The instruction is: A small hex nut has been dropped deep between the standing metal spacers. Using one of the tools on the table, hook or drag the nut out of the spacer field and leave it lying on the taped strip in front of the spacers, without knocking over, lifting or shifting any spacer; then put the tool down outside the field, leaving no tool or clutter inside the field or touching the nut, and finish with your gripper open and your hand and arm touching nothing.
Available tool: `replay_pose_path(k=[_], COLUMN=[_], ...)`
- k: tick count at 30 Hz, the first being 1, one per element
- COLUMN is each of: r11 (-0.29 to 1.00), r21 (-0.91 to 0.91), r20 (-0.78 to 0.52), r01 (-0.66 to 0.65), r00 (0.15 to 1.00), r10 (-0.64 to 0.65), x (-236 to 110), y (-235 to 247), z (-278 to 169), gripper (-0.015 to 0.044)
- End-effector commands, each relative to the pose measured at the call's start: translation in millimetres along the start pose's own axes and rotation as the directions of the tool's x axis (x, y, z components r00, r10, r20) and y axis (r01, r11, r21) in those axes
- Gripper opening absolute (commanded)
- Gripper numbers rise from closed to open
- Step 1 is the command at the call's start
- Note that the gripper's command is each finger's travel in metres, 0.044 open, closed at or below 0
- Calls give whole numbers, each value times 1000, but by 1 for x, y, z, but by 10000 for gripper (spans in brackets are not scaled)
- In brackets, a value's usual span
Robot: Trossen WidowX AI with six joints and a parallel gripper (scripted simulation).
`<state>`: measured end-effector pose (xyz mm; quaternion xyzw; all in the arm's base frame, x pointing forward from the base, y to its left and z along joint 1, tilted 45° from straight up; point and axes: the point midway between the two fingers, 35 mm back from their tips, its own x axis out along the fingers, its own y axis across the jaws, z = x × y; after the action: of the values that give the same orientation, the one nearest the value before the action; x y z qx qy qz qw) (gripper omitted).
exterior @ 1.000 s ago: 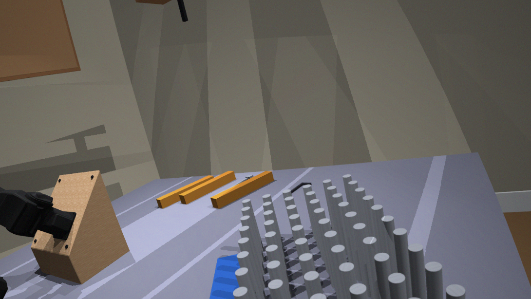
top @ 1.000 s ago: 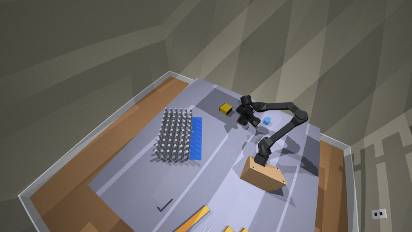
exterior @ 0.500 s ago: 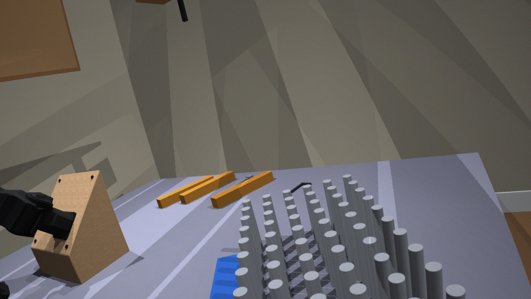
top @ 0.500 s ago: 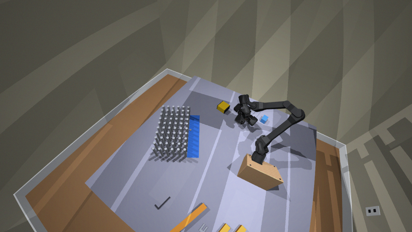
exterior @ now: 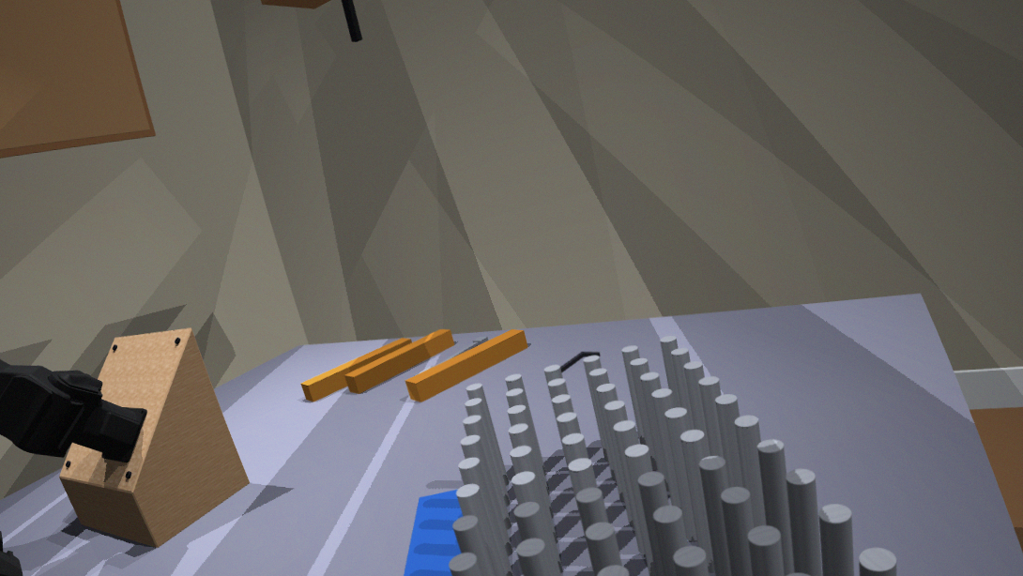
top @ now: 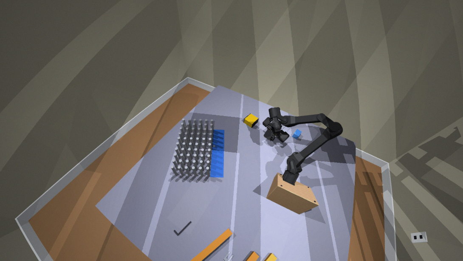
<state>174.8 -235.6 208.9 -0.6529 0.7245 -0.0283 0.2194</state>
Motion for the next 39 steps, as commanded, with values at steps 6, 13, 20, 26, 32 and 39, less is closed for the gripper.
replay_pose_path(k=[6,13,20,26,32,39], r11=[1000,1000,1000,1000,1000,1000], r21=[-6,-6,-6,-6,-7,-8], r20=[-1,-3,-6,-8,-11,-14], r01=[2,4,7,9,12,15], r00=[1000,1000,1000,1000,1000,1000], r10=[-2,-4,-7,-9,-12,-15], x=[4,8,11,13,16,19], y=[1,2,3,4,4,5], z=[3,4,4,5,6,6], gripper=[0,0,0,0,0,0])
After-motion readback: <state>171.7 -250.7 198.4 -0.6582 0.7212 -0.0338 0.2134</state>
